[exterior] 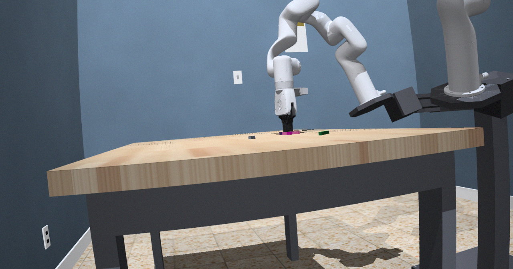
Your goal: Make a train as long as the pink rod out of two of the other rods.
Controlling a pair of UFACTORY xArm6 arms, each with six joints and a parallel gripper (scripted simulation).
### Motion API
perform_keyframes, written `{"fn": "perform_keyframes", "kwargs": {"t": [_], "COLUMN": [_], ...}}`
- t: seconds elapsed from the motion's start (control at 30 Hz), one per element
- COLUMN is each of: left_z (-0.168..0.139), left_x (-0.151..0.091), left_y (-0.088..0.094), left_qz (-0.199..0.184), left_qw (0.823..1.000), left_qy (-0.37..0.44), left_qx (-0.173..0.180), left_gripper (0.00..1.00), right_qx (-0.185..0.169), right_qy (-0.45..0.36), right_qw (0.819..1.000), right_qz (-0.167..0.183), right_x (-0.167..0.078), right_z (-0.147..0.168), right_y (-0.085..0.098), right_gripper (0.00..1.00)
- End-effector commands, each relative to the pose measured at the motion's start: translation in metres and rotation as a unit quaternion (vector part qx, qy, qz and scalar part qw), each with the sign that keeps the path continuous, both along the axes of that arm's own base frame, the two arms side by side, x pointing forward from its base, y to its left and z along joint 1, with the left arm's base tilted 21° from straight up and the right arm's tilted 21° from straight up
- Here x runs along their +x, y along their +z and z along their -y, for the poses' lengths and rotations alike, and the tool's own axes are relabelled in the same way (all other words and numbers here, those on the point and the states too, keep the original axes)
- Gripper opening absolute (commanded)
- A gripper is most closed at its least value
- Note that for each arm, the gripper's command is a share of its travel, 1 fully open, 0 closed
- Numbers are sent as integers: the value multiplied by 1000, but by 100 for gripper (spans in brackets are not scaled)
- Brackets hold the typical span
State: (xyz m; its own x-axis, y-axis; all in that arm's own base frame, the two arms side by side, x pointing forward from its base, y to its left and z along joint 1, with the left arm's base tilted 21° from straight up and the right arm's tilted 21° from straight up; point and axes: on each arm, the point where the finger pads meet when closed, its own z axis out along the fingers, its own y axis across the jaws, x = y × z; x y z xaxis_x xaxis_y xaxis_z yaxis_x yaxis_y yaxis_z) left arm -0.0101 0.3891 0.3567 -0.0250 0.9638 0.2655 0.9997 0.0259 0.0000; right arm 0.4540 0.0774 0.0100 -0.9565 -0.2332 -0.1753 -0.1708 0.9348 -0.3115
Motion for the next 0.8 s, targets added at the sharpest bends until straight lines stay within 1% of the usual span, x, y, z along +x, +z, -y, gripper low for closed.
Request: {"fn": "perform_keyframes", "kwargs": {"t": [0.0, 0.1, 0.17, 0.23, 0.5, 0.6, 0.67, 0.77], "left_z": [0, 0, 0, 0, 0, 0, 0, 0], "left_x": [0, 0, 0, 0, 0, 0, 0, 0], "left_y": [2, 2, 2, 2, 2, 2, 2, 2], "left_qz": [0, 0, 0, 0, 0, 0, 0, 0], "left_qw": [1000, 1000, 1000, 1000, 1000, 1000, 1000, 1000], "left_qy": [0, 0, 0, 0, 0, 0, 0, 0], "left_qx": [2, 2, 2, 2, 2, 2, 2, 2], "left_gripper": [100, 100, 100, 100, 100, 100, 100, 100], "right_qx": [0, 0, 1, 1, 1, 1, 1, 1], "right_qy": [0, 0, 0, 0, 0, 0, 0, 0], "right_qw": [1000, 1000, 1000, 1000, 1000, 1000, 1000, 1000], "right_qz": [1, 1, 1, 1, 1, 1, 1, 1], "right_x": [1, -1, -3, -3, -17, -21, -22, -23], "right_z": [-1, -3, -6, -6, -21, -25, -27, -27], "right_y": [2, 10, 19, 19, 73, 88, 93, 95], "right_gripper": [6, 6, 6, 6, 6, 6, 6, 6]}}
